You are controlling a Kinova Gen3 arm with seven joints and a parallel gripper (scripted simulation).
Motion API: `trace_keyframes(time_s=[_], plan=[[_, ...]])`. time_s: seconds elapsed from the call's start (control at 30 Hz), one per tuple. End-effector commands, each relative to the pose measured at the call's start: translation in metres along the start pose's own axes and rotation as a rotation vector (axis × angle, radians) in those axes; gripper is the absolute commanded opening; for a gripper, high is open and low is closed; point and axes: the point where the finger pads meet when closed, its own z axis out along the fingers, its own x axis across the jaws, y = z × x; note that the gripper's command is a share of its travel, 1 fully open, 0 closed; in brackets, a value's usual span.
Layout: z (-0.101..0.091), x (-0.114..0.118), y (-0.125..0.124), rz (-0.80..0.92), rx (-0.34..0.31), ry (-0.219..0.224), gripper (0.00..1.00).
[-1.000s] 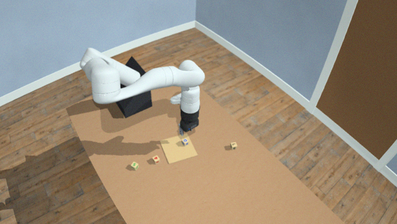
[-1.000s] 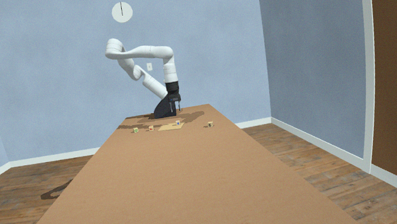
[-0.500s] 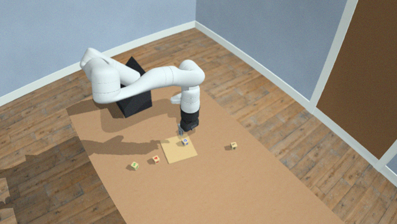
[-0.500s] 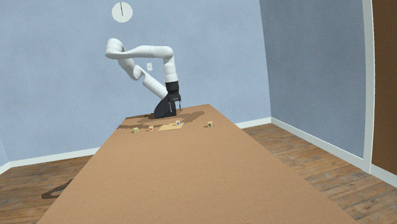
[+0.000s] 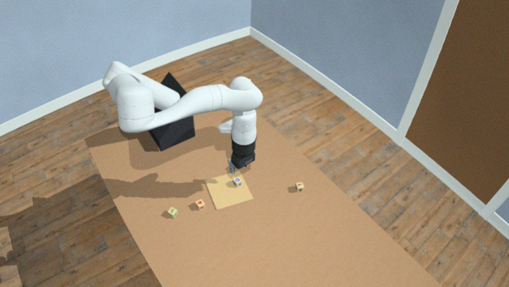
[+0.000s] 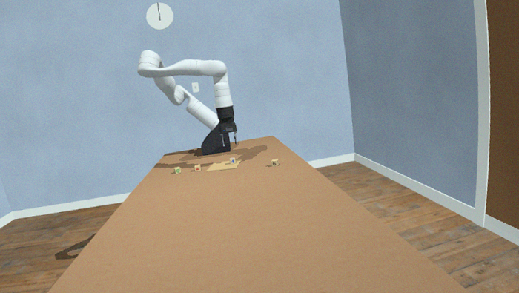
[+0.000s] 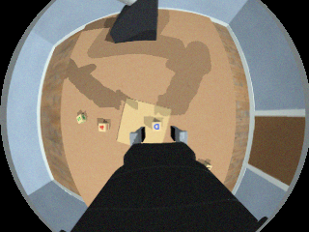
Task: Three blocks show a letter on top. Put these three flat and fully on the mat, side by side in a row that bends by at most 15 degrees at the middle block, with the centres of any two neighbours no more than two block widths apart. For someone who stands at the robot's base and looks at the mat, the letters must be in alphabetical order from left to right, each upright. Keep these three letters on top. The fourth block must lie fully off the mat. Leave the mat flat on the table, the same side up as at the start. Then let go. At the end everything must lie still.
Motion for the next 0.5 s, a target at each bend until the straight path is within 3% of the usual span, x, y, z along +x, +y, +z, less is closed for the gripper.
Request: trace_keyframes(time_s=[0.0,0.23,0.47], plan=[[-0.004,0.003,0.005,-0.004,-0.011,0.007,1.0],[-0.003,0.013,0.018,-0.005,-0.045,0.031,1.0],[-0.003,0.034,0.04,-0.01,-0.104,0.085,1.0]])
